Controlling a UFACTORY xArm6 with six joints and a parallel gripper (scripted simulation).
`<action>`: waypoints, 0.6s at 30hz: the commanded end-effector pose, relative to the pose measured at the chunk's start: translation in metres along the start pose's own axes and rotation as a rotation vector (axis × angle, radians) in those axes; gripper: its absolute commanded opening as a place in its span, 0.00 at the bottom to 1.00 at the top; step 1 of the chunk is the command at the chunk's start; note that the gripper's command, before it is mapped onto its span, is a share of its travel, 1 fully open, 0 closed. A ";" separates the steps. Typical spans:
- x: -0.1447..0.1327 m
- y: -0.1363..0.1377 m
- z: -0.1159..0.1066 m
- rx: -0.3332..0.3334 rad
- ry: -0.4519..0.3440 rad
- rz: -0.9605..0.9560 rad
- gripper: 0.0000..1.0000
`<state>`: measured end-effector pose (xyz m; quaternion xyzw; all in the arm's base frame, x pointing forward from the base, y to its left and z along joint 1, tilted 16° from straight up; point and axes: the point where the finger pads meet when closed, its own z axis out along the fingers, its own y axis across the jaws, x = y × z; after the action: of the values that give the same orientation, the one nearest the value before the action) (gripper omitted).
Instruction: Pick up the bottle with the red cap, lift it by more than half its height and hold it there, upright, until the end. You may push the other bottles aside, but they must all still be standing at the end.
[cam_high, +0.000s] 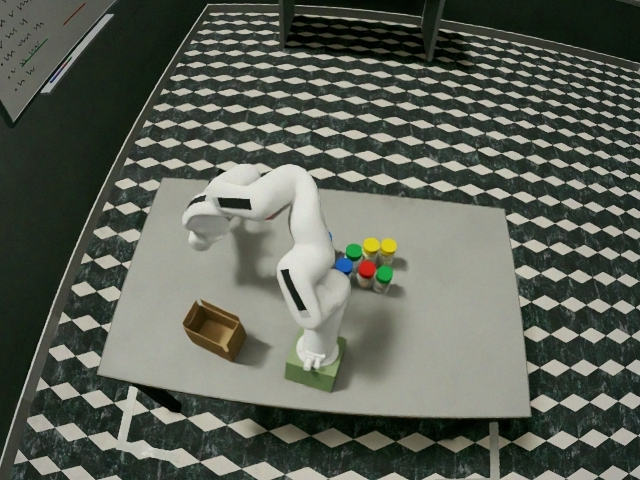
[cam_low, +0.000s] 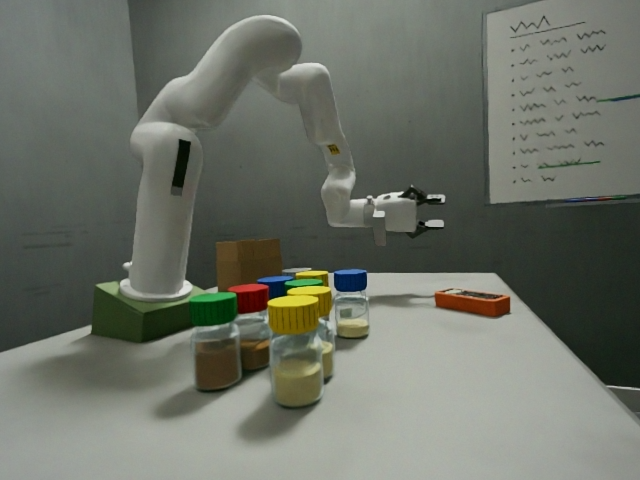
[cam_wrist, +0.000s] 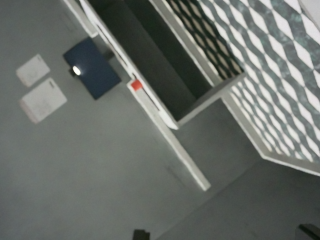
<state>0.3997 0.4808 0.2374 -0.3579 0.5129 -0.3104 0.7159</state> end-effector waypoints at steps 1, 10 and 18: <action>0.042 -0.052 0.029 0.071 0.178 -0.028 0.79; 0.083 -0.098 0.055 0.133 0.344 -0.062 0.79; 0.078 -0.093 0.052 0.128 0.327 -0.056 0.79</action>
<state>0.4614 0.3790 0.2805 -0.2754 0.5901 -0.4145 0.6357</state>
